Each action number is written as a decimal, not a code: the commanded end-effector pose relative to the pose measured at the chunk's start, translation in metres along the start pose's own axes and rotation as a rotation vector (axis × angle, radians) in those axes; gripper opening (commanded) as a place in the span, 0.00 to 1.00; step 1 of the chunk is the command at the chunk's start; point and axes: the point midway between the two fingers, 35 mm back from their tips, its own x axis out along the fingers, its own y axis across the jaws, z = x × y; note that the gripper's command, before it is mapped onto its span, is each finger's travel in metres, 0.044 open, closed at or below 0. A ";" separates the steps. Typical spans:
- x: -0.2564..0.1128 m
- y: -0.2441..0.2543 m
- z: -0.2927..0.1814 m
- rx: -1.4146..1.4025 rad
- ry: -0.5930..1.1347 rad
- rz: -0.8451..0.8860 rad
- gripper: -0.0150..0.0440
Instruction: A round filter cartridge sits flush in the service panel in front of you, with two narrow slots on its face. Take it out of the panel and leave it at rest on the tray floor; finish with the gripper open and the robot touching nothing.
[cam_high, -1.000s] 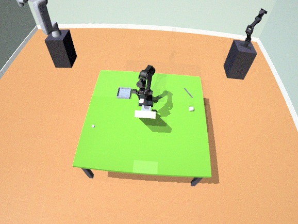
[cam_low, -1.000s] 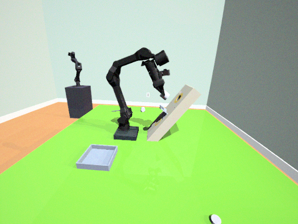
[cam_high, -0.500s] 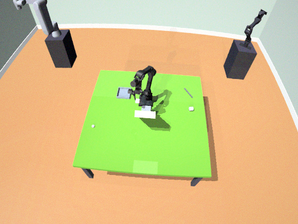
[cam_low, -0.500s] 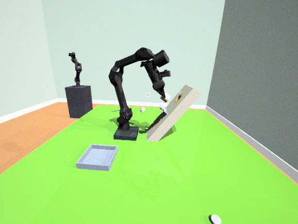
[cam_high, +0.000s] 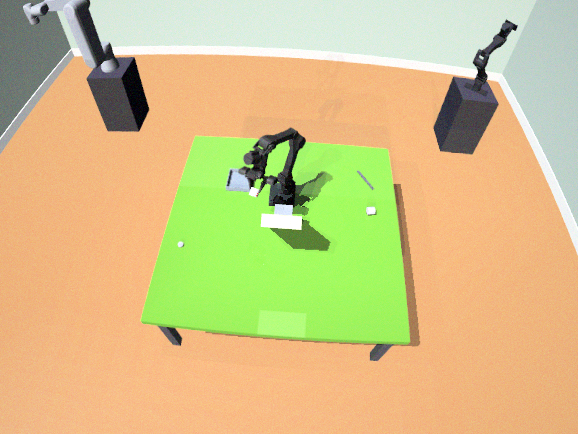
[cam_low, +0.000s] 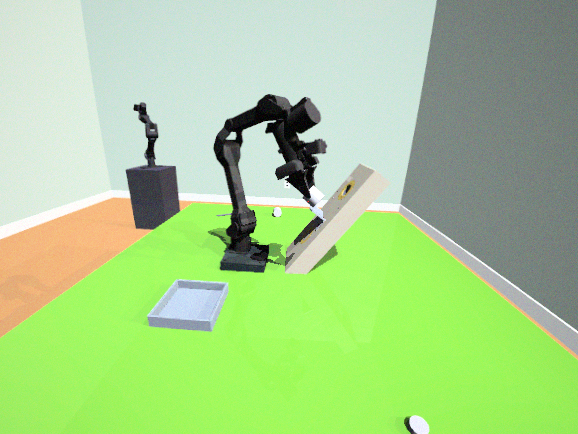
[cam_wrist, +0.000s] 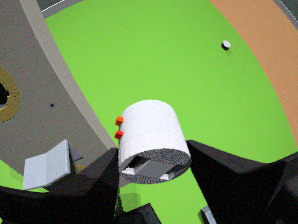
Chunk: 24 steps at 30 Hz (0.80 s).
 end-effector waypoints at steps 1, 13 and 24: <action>0.000 -0.022 -0.006 0.107 -0.004 -0.065 0.25; -0.003 -0.079 -0.030 0.386 -0.009 -0.226 0.25; -0.012 -0.126 -0.061 0.641 -0.021 -0.375 0.25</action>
